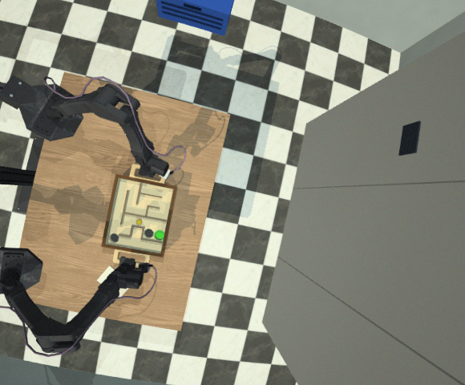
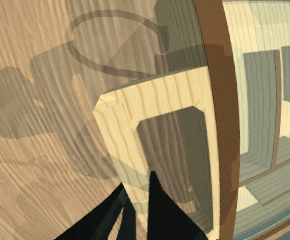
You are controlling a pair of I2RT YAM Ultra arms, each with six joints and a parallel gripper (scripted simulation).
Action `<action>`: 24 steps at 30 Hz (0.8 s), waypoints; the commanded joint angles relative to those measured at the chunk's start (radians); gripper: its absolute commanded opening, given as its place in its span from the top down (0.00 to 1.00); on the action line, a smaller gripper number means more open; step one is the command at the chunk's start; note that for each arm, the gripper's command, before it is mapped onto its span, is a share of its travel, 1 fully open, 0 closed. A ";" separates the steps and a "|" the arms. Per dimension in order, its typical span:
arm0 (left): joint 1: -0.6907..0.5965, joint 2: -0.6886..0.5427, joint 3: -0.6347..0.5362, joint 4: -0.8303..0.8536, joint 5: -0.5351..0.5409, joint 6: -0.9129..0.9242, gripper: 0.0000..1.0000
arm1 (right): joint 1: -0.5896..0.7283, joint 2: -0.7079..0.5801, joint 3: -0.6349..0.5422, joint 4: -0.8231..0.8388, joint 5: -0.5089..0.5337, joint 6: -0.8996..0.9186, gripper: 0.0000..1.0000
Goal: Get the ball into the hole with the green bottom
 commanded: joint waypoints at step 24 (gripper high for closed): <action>0.000 -0.112 -0.039 -0.001 -0.134 0.023 1.00 | -0.020 -0.096 -0.022 0.064 0.036 -0.043 1.00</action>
